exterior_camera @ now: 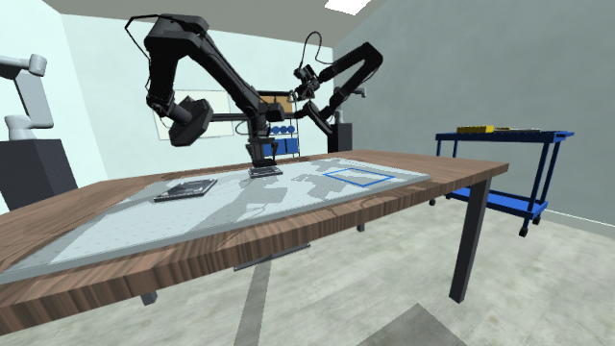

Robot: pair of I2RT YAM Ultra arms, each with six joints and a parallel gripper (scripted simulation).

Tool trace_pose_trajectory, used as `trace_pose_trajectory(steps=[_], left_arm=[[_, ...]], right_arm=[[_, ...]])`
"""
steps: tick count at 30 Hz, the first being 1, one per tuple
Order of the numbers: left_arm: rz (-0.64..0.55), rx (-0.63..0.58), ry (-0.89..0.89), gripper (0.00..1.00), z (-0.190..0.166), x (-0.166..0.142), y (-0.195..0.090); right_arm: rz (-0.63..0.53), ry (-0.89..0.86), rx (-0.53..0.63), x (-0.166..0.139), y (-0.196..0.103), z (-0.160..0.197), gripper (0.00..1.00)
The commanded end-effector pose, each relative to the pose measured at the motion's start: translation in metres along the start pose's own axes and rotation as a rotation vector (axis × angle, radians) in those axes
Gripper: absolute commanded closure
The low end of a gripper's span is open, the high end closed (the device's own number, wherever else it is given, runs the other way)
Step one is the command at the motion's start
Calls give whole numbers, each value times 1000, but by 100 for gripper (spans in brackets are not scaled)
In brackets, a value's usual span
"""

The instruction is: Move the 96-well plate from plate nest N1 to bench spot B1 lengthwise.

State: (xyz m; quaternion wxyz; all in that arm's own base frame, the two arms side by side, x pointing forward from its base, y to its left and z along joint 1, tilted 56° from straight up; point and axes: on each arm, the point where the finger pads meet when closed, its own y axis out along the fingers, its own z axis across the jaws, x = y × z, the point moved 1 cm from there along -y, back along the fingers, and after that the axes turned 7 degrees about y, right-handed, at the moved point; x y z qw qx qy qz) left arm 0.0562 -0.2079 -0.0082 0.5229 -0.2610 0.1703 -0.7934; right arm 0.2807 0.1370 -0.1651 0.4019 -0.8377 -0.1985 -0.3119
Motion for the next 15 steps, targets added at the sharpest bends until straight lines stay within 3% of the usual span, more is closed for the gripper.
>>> trace_pose_trajectory(steps=[1, 15], left_arm=[[-11, 2, -7, 0, -1, 9, -2], [-11, 2, -7, 0, -1, 9, -2]], right_arm=[[-32, -13, 26, 2, -2, 9, 22], [-27, -33, 10, -2, 6, 1, 22]])
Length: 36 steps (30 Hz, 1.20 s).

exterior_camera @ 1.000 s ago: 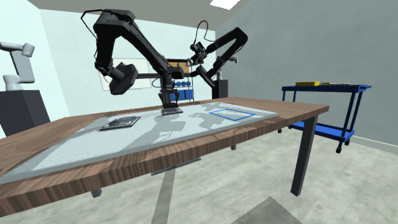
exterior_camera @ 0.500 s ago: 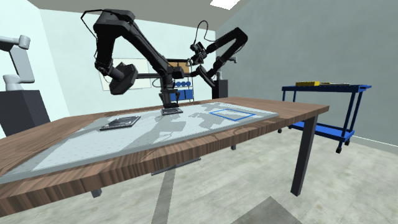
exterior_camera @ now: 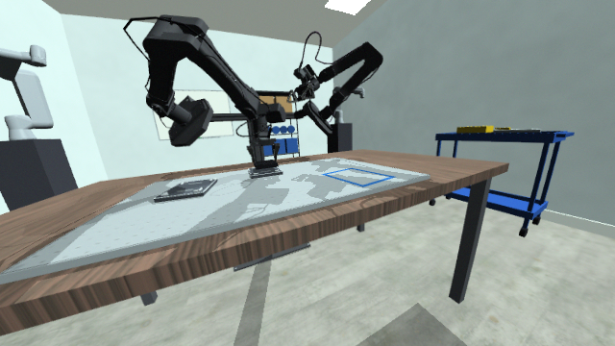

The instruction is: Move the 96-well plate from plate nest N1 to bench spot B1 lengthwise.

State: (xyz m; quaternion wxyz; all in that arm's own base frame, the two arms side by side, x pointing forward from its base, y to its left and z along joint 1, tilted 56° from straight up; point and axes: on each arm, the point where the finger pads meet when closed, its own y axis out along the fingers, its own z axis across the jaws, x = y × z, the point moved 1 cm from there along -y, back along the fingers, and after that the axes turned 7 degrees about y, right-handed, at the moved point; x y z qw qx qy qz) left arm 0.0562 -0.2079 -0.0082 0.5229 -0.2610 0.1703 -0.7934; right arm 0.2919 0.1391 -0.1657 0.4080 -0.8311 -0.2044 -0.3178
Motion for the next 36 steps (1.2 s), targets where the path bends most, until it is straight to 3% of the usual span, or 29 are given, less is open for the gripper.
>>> trace_pose_trajectory(steps=[1, 14, 33, 36], left_arm=[[-11, 2, -7, 0, -1, 9, -2], [-11, 2, -7, 0, -1, 9, -2], [-11, 2, -7, 0, -1, 9, -2], [-11, 2, -7, 0, -1, 9, -2]], right_arm=[[-13, -45, -7, -9, 0, -5, 22], [-5, -11, 9, 0, -3, 3, 22], [7, -37, -18, -6, 33, -3, 22], [11, -34, -8, 2, 21, 5, 22]])
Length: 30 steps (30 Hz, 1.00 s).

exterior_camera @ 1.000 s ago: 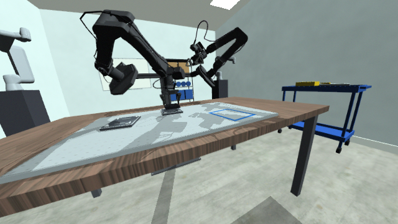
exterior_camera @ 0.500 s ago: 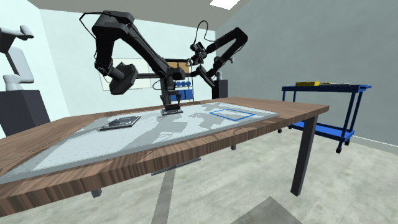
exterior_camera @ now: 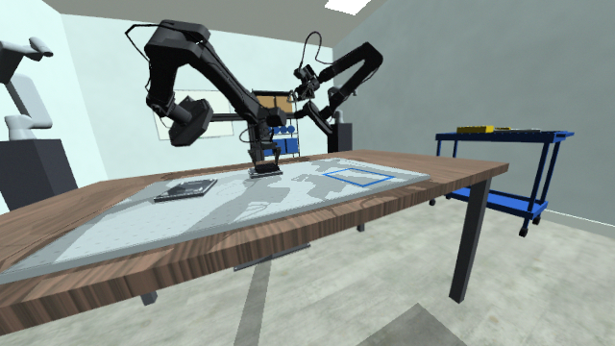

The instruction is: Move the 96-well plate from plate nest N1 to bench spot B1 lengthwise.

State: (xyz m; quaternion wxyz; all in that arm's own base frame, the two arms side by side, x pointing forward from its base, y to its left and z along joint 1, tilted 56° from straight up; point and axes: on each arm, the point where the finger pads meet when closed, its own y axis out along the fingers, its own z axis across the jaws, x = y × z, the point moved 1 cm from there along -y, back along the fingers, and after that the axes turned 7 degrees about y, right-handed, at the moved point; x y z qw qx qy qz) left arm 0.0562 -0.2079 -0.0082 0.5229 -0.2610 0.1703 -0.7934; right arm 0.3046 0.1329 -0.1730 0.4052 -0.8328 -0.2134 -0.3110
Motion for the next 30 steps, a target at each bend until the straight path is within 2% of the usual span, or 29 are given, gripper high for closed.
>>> trace_pose_trajectory(steps=[1, 30], left_arm=[[-11, 2, -7, 0, -1, 9, -2], [-11, 2, -7, 0, -1, 9, -2]], right_arm=[[22, -6, -11, 0, 2, 4, 22], [10, -2, -7, 6, -16, 6, 22]])
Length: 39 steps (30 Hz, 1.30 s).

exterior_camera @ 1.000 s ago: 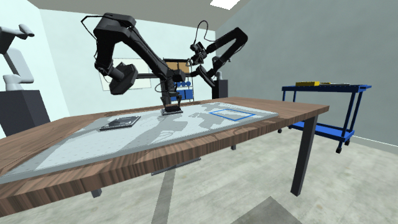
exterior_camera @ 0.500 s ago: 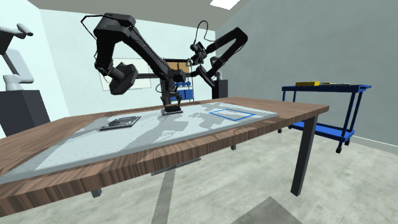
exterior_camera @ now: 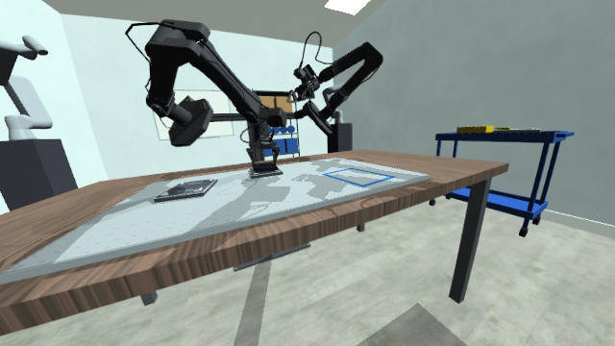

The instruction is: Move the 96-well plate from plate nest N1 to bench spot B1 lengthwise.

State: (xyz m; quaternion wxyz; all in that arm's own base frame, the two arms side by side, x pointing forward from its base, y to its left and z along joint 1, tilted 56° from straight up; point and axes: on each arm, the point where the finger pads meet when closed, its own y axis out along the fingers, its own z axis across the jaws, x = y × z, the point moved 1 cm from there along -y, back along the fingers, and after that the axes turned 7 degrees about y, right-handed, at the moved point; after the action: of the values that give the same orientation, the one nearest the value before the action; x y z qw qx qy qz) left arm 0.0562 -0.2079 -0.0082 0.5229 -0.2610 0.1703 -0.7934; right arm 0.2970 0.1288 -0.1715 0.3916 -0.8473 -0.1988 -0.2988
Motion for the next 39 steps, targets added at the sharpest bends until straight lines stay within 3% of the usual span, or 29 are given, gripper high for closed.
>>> trace_pose_trajectory(steps=[1, 39], left_arm=[[-11, 2, -7, 0, -1, 9, -2], [-11, 2, -7, 0, -1, 9, -2]], right_arm=[[-22, 21, 31, 11, -14, 12, 22], [-37, 36, 51, 1, -18, 7, 22]])
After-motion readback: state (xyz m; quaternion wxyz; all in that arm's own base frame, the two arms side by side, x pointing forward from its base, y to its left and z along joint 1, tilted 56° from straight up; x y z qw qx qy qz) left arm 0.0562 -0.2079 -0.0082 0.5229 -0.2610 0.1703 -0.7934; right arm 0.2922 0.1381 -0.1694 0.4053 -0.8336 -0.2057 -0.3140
